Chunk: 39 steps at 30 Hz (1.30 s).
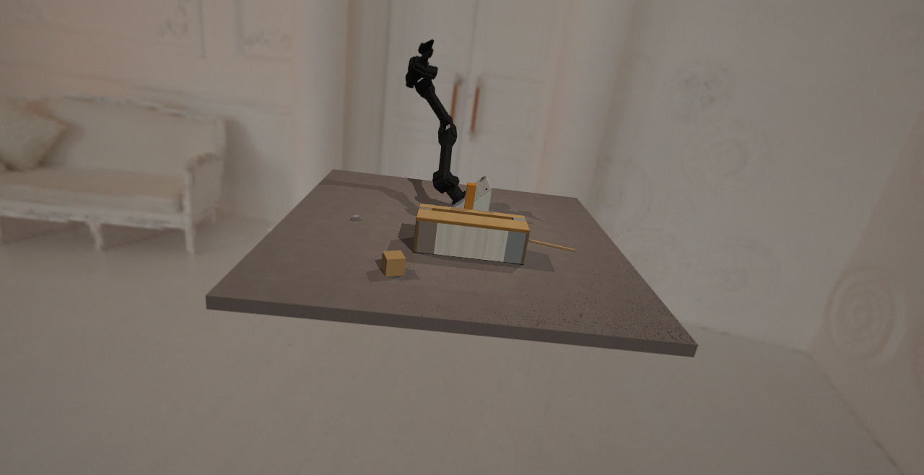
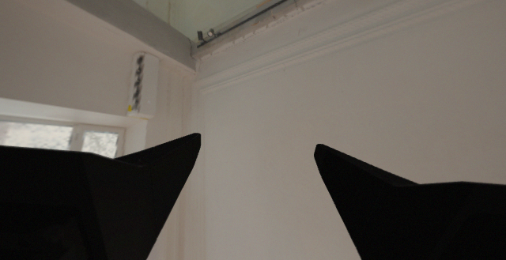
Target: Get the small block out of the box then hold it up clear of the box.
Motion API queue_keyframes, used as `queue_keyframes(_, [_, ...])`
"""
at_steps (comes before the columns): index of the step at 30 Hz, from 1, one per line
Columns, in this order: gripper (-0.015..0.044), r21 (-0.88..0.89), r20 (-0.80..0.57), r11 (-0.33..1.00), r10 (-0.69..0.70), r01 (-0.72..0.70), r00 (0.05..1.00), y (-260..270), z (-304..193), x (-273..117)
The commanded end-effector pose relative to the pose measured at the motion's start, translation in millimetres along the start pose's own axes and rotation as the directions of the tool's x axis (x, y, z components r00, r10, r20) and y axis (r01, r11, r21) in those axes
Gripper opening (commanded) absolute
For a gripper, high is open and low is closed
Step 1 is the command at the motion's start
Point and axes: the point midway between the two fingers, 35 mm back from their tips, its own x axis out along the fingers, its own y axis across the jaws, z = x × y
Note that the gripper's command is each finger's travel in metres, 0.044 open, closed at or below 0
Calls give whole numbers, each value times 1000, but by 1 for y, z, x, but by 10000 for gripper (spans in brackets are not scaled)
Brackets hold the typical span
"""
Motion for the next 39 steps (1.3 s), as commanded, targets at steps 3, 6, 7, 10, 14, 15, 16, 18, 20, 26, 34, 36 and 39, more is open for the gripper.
queue_keyframes(3, [400, 88, -29, 996, 7, -4, 1000, 16, -22, 0])
queue_keyframes(6, [400, 264, -79, 965, 36, -14, 996, 52, -63, 2])
queue_keyframes(7, [400, 302, -88, 953, 45, -16, 995, 61, -72, 3])
queue_keyframes(10, [400, 418, -113, 908, 78, -24, 991, 91, -96, 6])
queue_keyframes(14, [400, 601, -135, 798, 153, -42, 979, 147, -129, 13])
queue_keyframes(15, [400, 644, -136, 764, 175, -47, 975, 163, -136, 16])
queue_keyframes(16, [400, 684, -135, 727, 198, -53, 971, 179, -142, 18])
queue_keyframes(18, [400, 757, -127, 650, 246, -66, 961, 210, -151, 24])
queue_keyframes(20, [400, 820, -112, 567, 294, -79, 949, 242, -158, 30])
queue_keyframes(26, [400, 942, -23, 312, 423, -121, 906, 333, -160, 52])
queue_keyframes(34, [400, 988, 119, 26, 497, -152, 859, 419, -135, 87])
queue_keyframes(36, [400, 982, 188, -73, 537, -177, 822, 450, -118, 98])
queue_keyframes(39, [400, 958, 286, -198, 584, -209, 760, 490, -91, 111])
